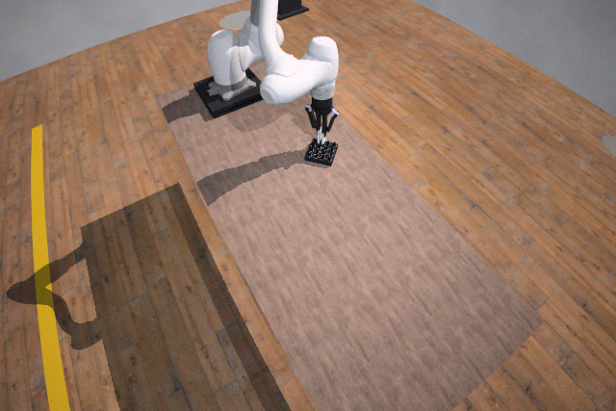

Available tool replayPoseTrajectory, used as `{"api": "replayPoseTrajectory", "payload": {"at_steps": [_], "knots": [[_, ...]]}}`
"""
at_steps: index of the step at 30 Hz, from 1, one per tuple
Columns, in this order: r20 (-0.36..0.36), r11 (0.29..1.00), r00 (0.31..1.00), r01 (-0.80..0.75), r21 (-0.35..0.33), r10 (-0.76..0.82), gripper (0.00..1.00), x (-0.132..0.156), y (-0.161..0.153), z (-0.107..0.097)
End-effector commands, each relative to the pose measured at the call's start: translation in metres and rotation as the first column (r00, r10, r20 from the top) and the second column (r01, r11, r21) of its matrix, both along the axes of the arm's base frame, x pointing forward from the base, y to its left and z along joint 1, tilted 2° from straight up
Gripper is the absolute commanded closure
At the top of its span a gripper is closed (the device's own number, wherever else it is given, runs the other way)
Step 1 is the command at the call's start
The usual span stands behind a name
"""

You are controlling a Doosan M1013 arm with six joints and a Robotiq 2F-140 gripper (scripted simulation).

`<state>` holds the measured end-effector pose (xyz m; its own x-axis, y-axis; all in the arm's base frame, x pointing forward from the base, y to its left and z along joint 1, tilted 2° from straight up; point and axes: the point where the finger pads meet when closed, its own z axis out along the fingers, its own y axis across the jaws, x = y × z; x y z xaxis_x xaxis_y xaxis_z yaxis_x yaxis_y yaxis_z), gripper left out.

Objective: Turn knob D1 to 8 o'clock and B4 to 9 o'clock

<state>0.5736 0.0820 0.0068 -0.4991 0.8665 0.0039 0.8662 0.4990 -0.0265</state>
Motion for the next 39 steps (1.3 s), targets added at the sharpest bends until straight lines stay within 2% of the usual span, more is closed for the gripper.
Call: {"api": "replayPoseTrajectory", "payload": {"at_steps": [1, 18, 19, 39], "knots": [[0.0, 1.0, 1.0, -0.011, 0.001, 0.011, 0.95, 0.0, 0.0, 0.0001], [0.0, 1.0, 1.0, -0.013, 0.001, 0.013, 0.95, 0.0, 0.0, 0.0001], [0.0, 1.0, 1.0, -0.013, 0.001, 0.013, 0.88, 0.0, 0.0, 0.0001], [0.0, 1.0, 1.0, -0.013, 0.001, 0.013, 0.88, 0.0, 0.0, 0.0001]]}}
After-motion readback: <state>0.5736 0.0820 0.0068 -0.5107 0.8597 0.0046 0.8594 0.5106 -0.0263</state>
